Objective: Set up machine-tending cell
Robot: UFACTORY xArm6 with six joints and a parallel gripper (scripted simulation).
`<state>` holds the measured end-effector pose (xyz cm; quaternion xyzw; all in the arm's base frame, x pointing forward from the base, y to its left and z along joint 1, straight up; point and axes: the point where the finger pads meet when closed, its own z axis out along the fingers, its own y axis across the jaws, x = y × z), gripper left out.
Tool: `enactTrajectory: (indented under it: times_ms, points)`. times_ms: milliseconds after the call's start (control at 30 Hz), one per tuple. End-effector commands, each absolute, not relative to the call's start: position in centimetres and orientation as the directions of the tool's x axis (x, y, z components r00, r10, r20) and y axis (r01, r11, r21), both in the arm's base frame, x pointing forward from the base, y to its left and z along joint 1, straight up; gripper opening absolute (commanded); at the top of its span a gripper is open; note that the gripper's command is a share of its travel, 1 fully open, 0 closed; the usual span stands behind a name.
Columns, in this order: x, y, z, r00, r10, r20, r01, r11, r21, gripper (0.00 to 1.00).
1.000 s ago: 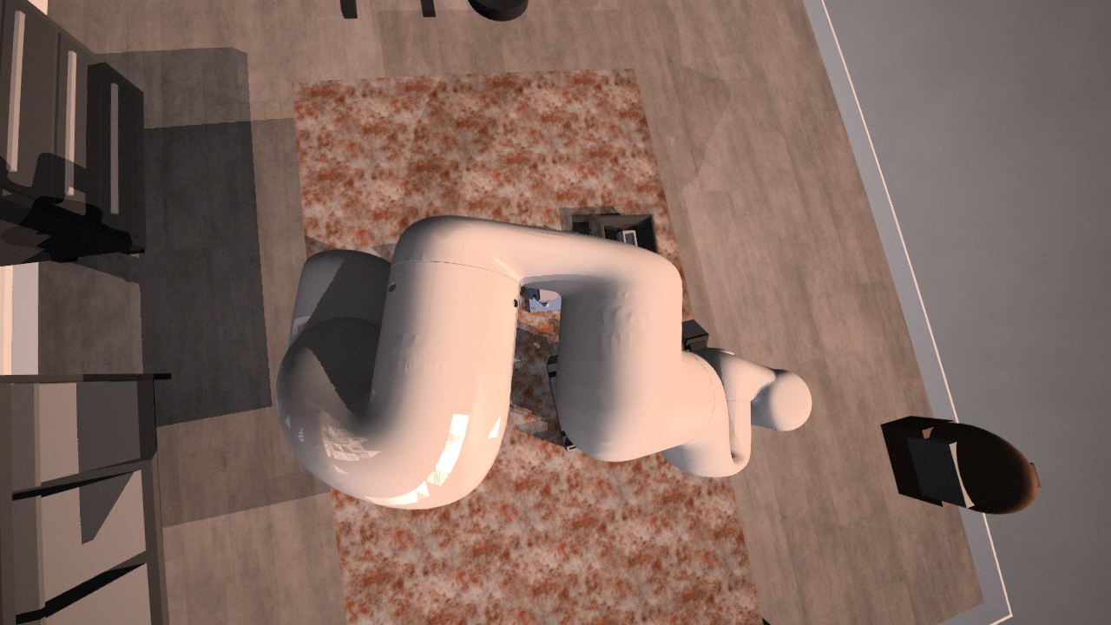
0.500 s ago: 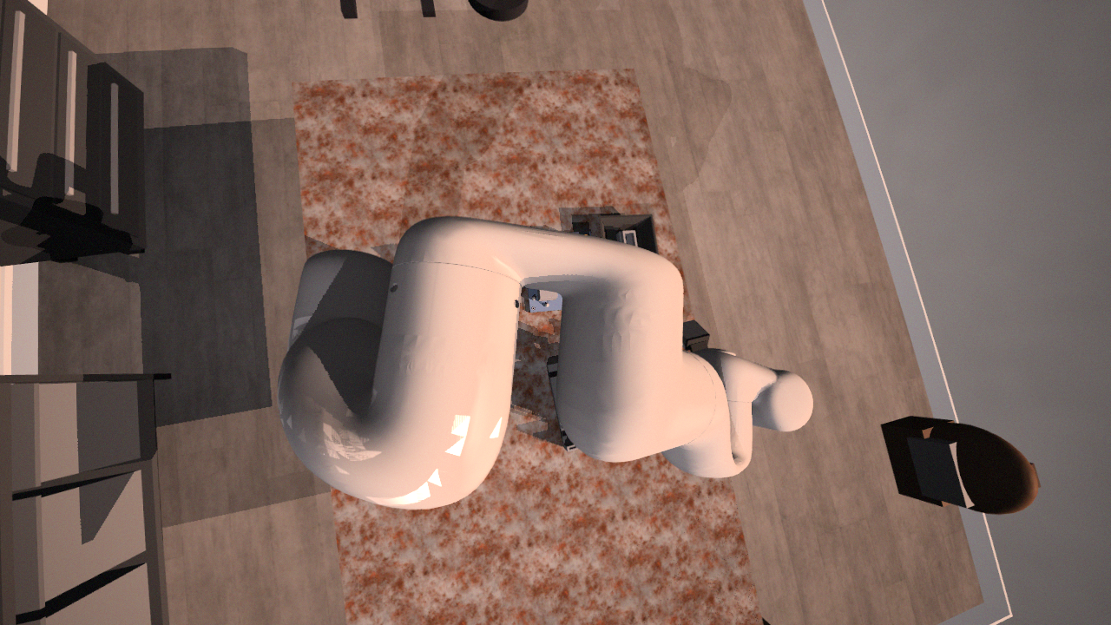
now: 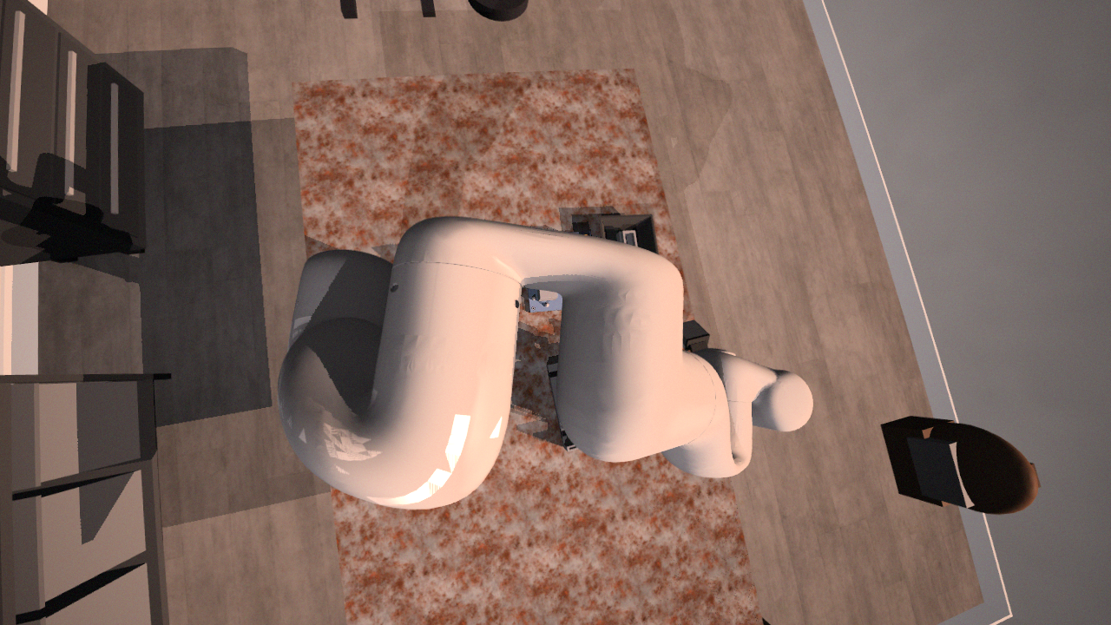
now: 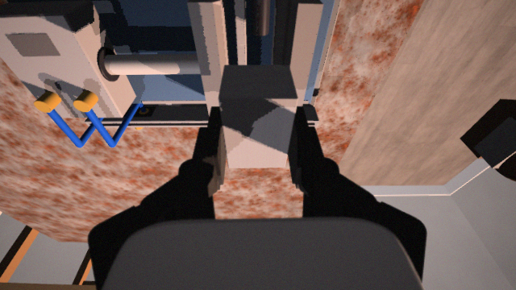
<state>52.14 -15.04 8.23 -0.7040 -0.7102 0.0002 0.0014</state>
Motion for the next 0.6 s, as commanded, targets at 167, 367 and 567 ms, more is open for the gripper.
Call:
enactTrajectory:
  times_ms: [167, 367, 567]
  points:
    - [52.29, -15.08, 8.3, -0.009, 1.0, 0.0, 1.0, 0.009, 0.003, 0.0]
    - [52.29, -15.07, 8.03, -0.009, 1.0, 0.0, 1.0, 0.009, 0.003, 0.0]
    - [52.29, -15.06, 7.78, -0.009, 1.0, 0.0, 1.0, 0.009, 0.003, 0.0]
